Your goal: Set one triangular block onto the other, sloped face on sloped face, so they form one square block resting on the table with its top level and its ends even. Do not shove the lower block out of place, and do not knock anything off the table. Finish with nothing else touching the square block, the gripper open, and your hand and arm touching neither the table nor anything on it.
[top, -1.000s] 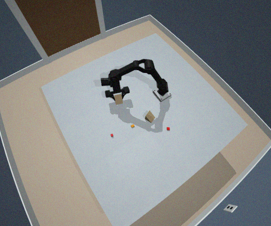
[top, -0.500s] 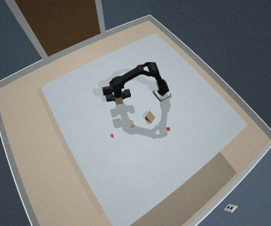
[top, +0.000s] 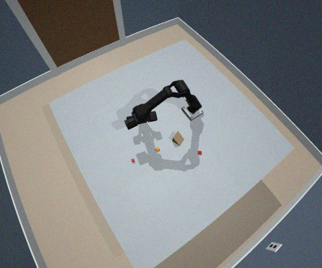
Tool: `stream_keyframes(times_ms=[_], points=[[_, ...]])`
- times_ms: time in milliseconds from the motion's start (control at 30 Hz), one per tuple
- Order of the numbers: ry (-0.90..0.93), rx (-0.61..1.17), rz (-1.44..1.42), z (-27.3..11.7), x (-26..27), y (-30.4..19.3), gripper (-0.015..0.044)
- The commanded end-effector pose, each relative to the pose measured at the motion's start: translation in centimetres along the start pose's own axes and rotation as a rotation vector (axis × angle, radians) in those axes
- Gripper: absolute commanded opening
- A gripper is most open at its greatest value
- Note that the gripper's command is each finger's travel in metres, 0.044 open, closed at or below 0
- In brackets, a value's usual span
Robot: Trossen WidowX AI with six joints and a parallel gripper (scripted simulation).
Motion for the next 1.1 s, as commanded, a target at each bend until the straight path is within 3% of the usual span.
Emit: stream_keyframes(times_ms=[0, 433, 967, 1067], points=[[0.02, -0.078, 0.003, -0.2, -0.1, -0.9, 0.0], [0.087, -0.407, 0.004, -0.2, -1.0, -5.0, 0.0], [0.07, -0.353, 0.002, -0.3, -1.0, -4.4, 0.042], [0.07, -0.353, 0.002, -0.3, -1.0, -4.4, 0.044]])
Point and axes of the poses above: the point midway between the two fingers, 35 mm back from their tips, its own z axis out along the fingers, its own x axis across the jaws, y = z × x, the point moved 6 cm from there along -z, back along the fingers, and after that the axes turned 12 degrees about z, right-handed, at the moved point
